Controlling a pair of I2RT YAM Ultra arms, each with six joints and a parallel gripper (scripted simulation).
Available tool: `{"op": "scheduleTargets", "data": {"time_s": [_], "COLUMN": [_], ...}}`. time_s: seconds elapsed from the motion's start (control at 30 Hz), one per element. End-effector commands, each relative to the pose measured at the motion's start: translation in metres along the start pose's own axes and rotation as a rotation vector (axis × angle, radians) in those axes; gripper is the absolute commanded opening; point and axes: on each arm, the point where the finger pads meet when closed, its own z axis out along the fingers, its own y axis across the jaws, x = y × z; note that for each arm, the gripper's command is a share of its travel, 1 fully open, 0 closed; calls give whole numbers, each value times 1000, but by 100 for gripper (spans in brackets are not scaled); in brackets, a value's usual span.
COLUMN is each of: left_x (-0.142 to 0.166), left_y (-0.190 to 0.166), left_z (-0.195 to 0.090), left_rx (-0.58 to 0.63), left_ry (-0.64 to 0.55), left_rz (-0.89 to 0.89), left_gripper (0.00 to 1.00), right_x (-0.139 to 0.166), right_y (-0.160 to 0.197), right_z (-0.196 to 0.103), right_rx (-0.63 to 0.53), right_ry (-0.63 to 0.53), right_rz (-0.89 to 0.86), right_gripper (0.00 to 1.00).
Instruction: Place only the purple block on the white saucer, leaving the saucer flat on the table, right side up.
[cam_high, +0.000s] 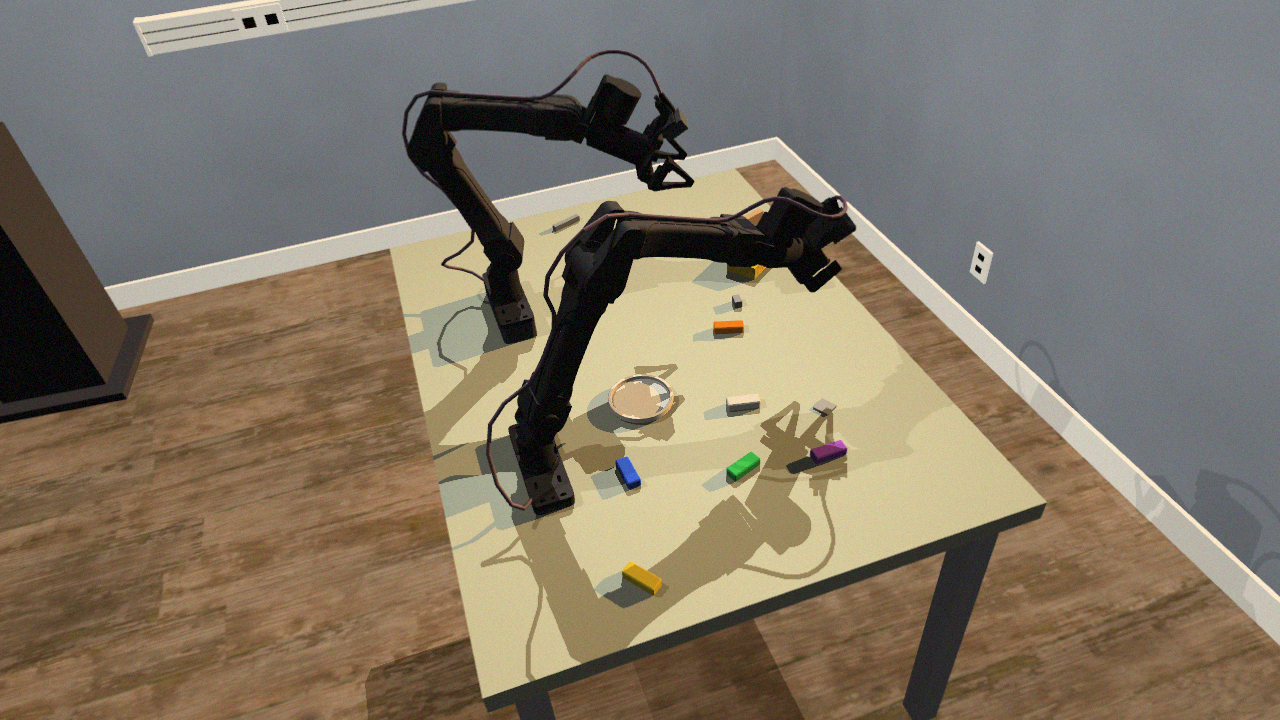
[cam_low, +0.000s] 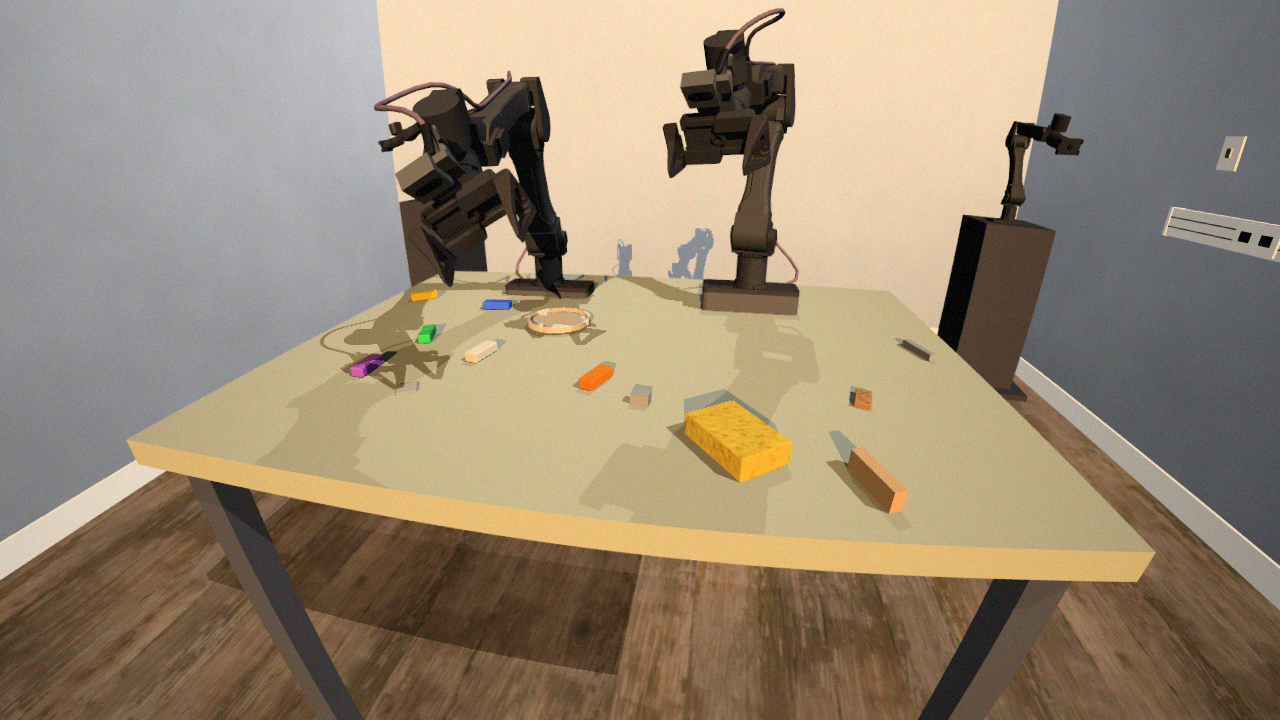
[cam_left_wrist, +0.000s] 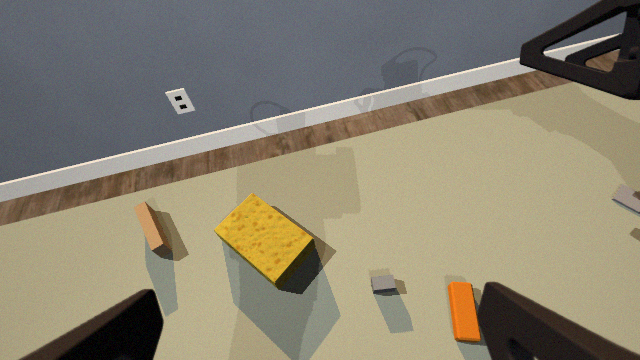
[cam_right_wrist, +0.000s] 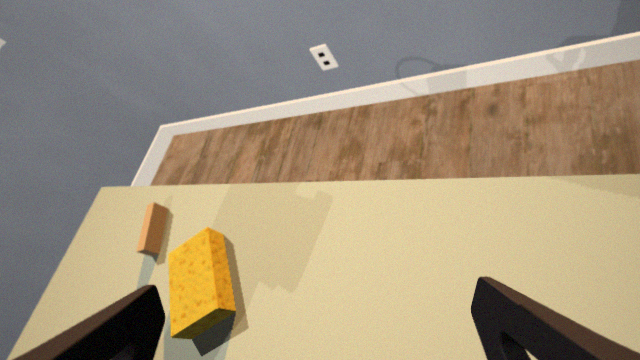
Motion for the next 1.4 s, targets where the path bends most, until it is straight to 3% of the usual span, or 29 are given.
{"op": "scheduleTargets", "data": {"time_s": [0.0, 0.2, 0.4, 0.47, 0.63, 0.97, 1.03, 1.17, 1.37], "left_x": [29, 72, 97, 97, 105, 103, 103, 103, 103], "left_y": [-31, -91, -122, -122, -135, -139, -139, -139, -139], "left_z": [19, 55, 77, 77, 88, 93, 93, 93, 93], "left_rx": [52, 177, 233, 233, 253, 257, 257, 255, 255], "left_ry": [181, 402, 525, 525, 569, 558, 558, 558, 558], "left_rz": [20, 95, 139, 139, 159, 162, 162, 163, 163], "left_gripper": [100, 100, 100, 100, 100, 100, 100, 100, 100], "right_x": [18, 75, 136, 136, 188, 262, 262, 294, 301], "right_y": [-15, -29, -41, -41, -50, -59, -59, -61, -65], "right_z": [-31, -94, -164, -164, -225, -322, -322, -360, -377], "right_rx": [92, 241, 392, 392, 518, 687, 687, 732, 768], "right_ry": [14, 91, 173, 173, 243, 338, 338, 368, 337], "right_rz": [15, 77, 131, 131, 169, 186, 186, 194, 206], "right_gripper": [100, 100, 100, 100, 100, 100, 100, 100, 100]}}
